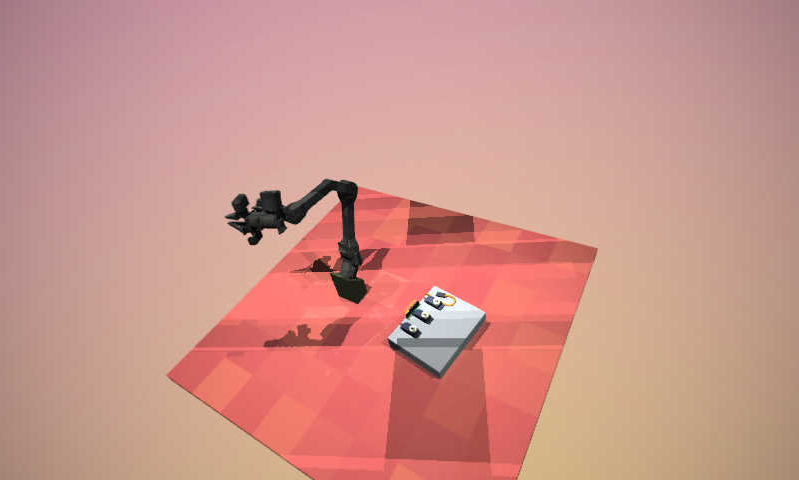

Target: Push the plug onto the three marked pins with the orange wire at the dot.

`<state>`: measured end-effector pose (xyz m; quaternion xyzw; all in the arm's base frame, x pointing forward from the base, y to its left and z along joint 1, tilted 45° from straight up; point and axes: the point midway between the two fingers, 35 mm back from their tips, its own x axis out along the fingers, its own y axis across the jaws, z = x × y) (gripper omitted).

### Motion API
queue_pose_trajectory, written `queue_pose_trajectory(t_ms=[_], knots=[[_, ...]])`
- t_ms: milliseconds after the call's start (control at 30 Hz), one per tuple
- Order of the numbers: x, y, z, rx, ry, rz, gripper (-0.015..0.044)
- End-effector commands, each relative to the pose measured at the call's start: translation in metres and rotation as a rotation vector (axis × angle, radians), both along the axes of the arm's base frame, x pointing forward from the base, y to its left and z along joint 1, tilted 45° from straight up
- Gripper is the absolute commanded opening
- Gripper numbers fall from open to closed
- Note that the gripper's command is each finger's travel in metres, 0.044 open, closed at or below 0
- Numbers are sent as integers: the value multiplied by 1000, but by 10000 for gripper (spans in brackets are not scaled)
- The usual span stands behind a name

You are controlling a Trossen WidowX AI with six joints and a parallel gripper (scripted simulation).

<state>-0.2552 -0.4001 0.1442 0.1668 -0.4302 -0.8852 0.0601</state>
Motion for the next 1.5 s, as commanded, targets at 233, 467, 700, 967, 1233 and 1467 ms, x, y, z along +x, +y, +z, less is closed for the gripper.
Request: queue_pose_trajectory(t_ms=[233, 467, 700, 967, 1233, 1467], knots=[[47, -21, 13, 53, 10, 175, 115], [77, -31, 21, 73, 22, 274, 115], [111, -40, 30, 93, 36, 387, 115], [133, -44, 35, 100, 44, 458, 115], [160, -47, 40, 117, 60, 545, 115], [176, -47, 45, 123, 69, 593, 115]])
